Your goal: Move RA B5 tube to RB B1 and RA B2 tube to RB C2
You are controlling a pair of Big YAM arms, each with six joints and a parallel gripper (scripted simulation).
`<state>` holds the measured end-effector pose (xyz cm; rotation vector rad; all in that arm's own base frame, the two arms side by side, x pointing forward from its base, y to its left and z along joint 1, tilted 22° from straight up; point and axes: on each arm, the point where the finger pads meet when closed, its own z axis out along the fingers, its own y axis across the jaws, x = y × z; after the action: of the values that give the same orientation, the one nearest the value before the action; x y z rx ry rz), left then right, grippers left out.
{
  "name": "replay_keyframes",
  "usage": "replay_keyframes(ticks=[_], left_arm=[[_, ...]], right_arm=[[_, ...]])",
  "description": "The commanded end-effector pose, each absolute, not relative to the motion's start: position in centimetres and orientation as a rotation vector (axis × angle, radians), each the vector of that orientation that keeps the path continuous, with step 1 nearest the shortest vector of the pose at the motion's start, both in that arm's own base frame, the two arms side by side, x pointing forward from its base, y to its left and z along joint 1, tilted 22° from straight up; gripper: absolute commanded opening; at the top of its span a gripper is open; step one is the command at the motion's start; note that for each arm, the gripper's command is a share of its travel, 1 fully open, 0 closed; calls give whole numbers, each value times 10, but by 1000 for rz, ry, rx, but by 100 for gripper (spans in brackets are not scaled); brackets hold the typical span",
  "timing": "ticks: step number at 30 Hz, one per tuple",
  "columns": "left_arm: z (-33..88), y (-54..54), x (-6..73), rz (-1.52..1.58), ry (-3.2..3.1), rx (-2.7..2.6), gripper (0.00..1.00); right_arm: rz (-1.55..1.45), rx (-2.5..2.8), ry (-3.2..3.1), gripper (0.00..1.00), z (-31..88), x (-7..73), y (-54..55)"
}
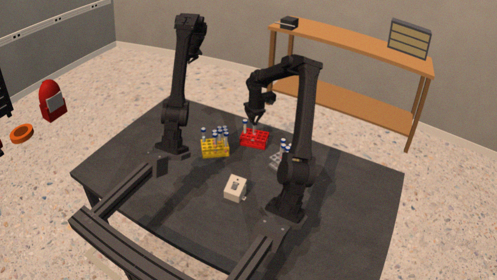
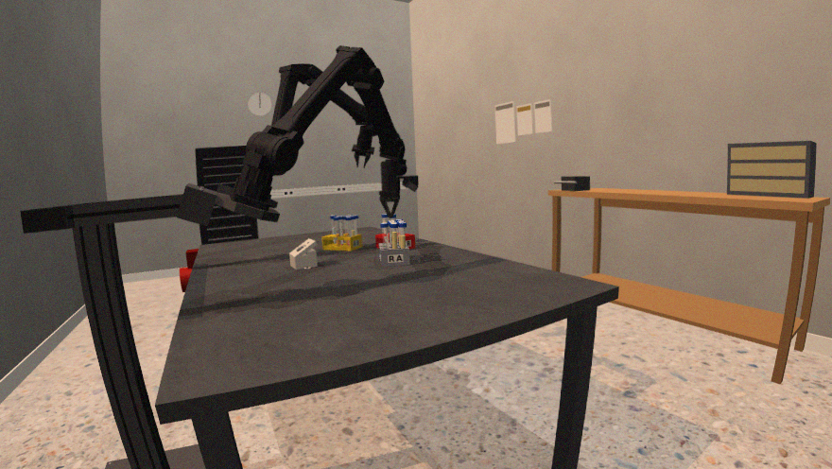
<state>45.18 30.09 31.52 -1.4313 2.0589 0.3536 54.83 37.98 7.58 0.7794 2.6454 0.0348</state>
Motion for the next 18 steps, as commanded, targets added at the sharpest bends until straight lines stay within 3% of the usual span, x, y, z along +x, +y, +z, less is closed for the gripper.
replay_keyframes(ticks=[1,5,6,18], left_arm=[[335,304,456,345,2022,-1418,30],[335,304,456,345,2022,-1418,30],[335,304,456,345,2022,-1418,30],[335,304,456,345,2022,-1418,30]], right_arm=[[76,778,2625,24,90,555,386],[76,778,2625,24,90,555,386],[76,778,2625,30,90,555,386],[76,778,2625,30,90,555,386]])
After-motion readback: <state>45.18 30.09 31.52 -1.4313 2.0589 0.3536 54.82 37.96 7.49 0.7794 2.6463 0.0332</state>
